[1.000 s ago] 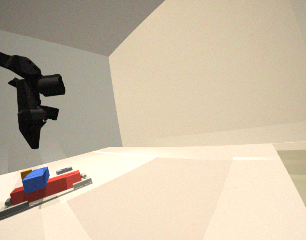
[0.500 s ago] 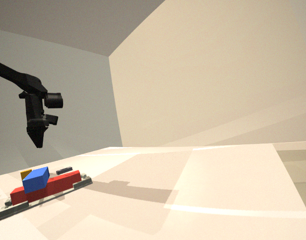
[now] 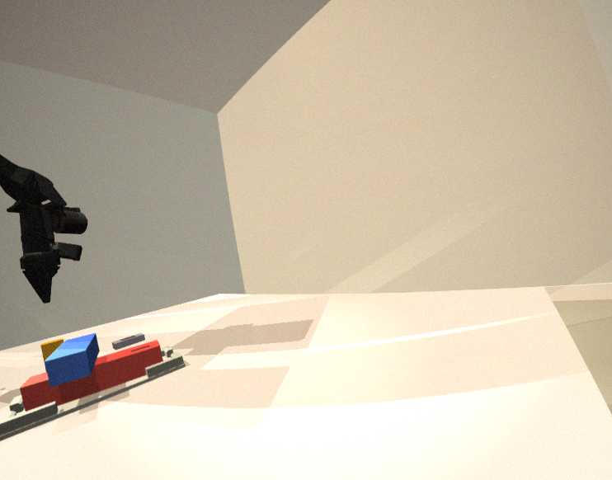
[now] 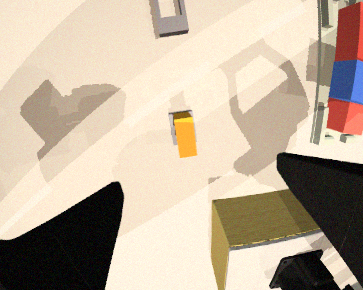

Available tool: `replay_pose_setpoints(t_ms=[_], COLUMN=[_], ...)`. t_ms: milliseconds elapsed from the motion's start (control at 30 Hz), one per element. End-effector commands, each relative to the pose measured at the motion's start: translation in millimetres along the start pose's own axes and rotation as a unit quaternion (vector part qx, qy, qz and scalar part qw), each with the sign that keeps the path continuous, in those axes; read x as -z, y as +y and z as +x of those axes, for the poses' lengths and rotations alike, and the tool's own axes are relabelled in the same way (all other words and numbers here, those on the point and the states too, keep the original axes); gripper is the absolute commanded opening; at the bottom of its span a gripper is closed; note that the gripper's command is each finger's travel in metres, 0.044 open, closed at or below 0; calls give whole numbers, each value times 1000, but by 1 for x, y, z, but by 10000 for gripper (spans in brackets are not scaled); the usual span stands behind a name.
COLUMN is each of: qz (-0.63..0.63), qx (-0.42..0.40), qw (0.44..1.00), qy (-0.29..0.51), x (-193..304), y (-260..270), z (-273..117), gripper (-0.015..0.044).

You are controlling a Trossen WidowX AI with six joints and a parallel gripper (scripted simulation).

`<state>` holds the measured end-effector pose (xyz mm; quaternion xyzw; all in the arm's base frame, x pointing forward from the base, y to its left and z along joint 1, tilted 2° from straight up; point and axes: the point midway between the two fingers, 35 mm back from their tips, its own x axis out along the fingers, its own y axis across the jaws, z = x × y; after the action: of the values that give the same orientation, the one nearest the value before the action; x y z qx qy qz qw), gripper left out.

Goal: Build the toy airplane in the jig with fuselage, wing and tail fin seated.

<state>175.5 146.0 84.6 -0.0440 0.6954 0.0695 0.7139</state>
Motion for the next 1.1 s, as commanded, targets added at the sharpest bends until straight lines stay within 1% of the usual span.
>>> replay_pose_setpoints(t_ms=[0,67,100,267,367,1067], qz=[7,7,7,7,7,7], qx=[0,0,0,0,0,0], qw=[1000,1000,1000,1000,1000,1000], qy=[1,1,1,1,1,1], x=[1,2,3,3,3,2], y=[3,2,2,2,2,2], z=[20,47,54,57,70,99], gripper=[440,440,440,440,440,440])
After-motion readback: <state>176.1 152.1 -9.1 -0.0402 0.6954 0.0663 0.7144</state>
